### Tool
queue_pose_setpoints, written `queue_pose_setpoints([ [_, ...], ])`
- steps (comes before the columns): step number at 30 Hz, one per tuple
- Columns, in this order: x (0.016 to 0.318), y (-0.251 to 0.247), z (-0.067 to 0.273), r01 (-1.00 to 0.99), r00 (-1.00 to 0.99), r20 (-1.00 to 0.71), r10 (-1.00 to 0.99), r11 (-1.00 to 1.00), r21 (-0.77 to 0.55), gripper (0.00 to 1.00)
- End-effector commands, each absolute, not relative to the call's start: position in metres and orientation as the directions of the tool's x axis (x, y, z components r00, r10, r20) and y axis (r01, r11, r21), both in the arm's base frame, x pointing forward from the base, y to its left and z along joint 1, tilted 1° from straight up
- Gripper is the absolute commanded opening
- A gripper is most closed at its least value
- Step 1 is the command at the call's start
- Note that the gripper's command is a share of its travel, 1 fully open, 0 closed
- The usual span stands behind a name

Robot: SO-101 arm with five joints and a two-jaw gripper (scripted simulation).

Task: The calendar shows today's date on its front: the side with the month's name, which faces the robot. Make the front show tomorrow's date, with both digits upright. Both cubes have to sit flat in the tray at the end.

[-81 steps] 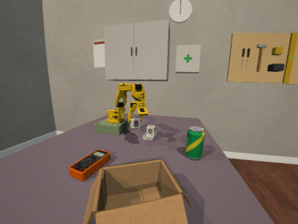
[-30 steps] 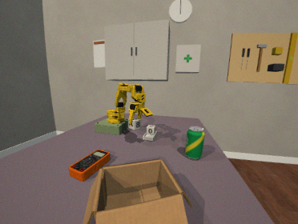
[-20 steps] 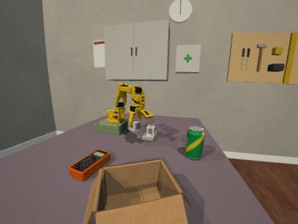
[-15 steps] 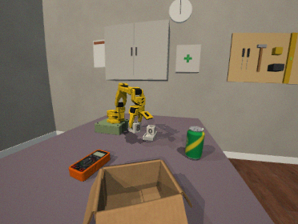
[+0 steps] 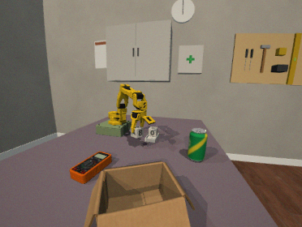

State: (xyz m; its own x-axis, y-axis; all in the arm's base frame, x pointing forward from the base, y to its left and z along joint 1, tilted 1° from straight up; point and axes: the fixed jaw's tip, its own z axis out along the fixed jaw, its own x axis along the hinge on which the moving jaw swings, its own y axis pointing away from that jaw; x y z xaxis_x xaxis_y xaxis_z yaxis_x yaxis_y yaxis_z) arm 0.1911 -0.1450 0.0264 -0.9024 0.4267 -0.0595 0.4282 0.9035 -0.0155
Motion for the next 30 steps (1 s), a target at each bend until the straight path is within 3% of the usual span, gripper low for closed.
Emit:
queue_pose_setpoints([
  [1, 0.188, -0.143, 0.020, 0.427, -0.904, -0.035, 0.426, 0.904, -0.009, 0.00],
  [2, 0.180, -0.137, 0.005, 0.425, -0.905, 0.031, 0.425, 0.905, 0.008, 0.00],
  [30, 0.180, -0.137, -0.001, 0.425, -0.905, 0.031, 0.425, 0.905, 0.008, 0.00],
])
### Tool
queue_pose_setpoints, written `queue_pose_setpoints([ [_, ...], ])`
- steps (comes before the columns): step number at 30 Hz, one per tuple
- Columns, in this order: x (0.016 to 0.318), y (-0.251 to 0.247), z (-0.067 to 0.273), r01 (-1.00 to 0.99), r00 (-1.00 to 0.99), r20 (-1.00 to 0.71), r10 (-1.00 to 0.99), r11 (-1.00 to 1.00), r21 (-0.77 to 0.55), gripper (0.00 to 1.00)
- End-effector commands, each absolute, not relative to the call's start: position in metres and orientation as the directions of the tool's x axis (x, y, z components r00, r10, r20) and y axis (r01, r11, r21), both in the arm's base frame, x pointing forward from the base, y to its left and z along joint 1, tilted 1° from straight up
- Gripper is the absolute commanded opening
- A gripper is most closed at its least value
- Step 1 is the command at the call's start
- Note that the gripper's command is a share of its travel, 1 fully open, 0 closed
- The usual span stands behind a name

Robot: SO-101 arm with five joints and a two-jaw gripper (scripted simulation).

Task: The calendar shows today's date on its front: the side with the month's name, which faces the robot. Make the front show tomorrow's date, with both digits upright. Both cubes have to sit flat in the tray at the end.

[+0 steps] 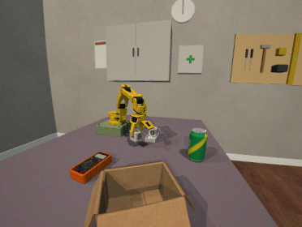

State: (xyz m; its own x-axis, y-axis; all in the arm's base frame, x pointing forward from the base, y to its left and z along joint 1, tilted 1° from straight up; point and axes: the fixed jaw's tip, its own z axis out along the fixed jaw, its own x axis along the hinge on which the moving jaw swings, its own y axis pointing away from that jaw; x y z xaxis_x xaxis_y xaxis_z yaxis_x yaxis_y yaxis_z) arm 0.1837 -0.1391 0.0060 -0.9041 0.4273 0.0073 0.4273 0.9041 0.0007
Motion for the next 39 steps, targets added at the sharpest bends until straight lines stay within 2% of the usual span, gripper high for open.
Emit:
queue_pose_setpoints([
  [1, 0.180, -0.137, -0.001, 0.425, -0.905, 0.031, 0.425, 0.905, 0.008, 0.00],
  [39, 0.180, -0.137, -0.013, 0.425, -0.905, 0.031, 0.425, 0.905, 0.008, 0.00],
])
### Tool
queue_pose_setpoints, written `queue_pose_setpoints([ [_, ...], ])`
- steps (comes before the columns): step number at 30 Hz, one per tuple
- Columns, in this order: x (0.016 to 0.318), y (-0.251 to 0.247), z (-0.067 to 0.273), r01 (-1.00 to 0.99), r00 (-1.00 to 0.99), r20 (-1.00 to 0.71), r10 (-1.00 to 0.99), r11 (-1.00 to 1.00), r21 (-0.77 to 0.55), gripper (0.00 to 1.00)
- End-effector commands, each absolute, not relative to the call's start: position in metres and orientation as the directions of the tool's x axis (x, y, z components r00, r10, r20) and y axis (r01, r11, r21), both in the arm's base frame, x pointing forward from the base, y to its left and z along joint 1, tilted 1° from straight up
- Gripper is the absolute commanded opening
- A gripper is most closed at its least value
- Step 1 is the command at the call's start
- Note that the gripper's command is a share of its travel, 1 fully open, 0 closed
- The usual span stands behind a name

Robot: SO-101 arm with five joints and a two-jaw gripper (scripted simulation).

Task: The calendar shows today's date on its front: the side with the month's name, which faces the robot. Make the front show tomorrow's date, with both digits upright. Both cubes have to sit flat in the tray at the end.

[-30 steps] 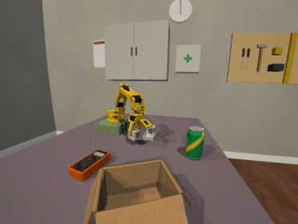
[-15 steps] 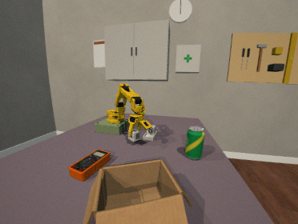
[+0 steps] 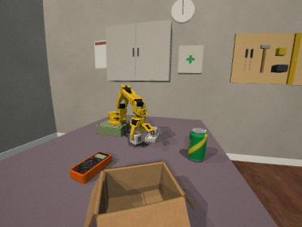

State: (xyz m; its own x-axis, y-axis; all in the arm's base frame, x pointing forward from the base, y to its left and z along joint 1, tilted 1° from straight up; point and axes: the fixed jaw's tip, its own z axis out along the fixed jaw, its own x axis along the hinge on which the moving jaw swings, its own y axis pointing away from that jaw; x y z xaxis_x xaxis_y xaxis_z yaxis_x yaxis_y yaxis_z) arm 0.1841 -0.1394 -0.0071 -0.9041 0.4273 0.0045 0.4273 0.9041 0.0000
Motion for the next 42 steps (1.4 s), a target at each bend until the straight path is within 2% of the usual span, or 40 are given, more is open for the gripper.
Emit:
queue_pose_setpoints([
  [1, 0.180, -0.137, -0.013, 0.425, -0.905, 0.031, 0.425, 0.905, 0.008, 0.00],
  [42, 0.180, -0.136, -0.027, 0.425, -0.905, 0.031, 0.425, 0.905, 0.008, 0.00],
])
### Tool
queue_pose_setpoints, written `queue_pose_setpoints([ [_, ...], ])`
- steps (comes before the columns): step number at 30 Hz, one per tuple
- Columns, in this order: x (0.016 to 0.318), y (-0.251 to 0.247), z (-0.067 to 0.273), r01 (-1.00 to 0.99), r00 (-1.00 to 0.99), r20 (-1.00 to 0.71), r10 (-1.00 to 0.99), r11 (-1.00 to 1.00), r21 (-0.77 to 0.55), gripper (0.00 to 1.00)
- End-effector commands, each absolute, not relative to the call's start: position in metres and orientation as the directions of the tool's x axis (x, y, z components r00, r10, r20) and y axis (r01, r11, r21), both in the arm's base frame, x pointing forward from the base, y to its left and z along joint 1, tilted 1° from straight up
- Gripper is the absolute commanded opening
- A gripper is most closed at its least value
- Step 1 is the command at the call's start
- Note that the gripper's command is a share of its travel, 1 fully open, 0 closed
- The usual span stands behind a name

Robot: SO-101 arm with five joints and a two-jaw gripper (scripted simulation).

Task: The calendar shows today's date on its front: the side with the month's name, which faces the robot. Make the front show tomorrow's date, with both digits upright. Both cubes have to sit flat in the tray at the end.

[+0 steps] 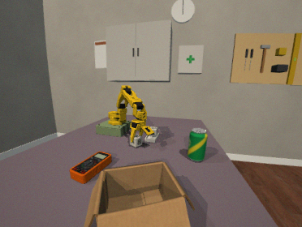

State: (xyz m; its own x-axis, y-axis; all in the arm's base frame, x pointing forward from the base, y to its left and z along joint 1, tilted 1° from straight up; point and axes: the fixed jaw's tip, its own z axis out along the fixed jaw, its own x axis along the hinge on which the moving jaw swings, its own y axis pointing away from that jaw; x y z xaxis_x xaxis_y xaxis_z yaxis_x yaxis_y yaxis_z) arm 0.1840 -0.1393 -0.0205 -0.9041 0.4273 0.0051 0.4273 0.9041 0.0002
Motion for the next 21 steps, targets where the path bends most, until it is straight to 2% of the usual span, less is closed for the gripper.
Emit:
queue_pose_setpoints([
  [1, 0.1796, -0.1365, -0.0278, 0.425, -0.905, 0.031, 0.425, 0.905, 0.008, 0.00],
  [12, 0.1795, -0.1364, -0.0291, 0.425, -0.905, 0.031, 0.425, 0.905, 0.008, 0.02],
  [21, 0.1795, -0.1364, -0.0291, 0.425, -0.905, 0.031, 0.425, 0.905, 0.008, 0.25],
])
